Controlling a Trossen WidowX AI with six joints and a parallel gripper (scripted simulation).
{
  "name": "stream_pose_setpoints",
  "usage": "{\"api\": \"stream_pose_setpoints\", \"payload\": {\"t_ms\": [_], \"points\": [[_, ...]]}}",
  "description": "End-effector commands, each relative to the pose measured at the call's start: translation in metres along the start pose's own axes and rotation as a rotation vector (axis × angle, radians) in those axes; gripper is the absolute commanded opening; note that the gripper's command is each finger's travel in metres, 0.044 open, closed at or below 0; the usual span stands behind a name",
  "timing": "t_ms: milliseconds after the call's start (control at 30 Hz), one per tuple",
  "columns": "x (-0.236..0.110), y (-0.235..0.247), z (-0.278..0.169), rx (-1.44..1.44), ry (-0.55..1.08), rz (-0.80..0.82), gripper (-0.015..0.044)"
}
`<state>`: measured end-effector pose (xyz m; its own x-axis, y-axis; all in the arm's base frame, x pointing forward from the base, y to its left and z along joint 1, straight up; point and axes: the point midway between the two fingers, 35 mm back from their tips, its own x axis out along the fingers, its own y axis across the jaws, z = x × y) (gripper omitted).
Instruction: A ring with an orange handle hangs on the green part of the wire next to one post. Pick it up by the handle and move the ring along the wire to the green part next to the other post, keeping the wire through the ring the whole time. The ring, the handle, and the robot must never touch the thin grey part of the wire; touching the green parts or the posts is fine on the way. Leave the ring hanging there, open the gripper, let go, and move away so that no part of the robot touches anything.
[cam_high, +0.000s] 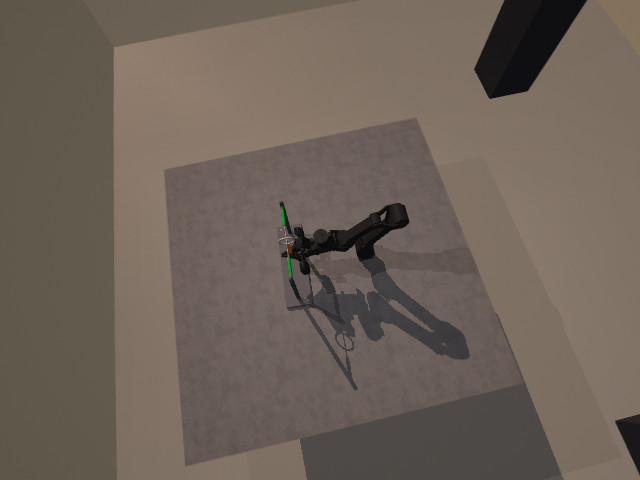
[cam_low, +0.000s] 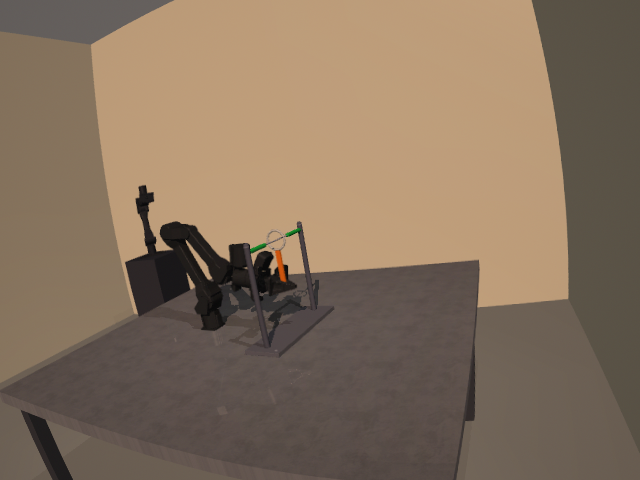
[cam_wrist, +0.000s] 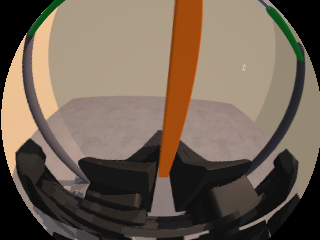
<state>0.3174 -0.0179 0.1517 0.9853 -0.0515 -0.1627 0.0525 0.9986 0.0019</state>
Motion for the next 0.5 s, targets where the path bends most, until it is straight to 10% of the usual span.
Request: {"api": "stream_pose_setpoints", "payload": {"t_ms": [0,467], "points": [[0.000,0.006,-0.001,0.014,0.002,-0.008,-0.0150],[0.001,0.021,0.000,0.024,0.003,-0.011,-0.0150]]}}
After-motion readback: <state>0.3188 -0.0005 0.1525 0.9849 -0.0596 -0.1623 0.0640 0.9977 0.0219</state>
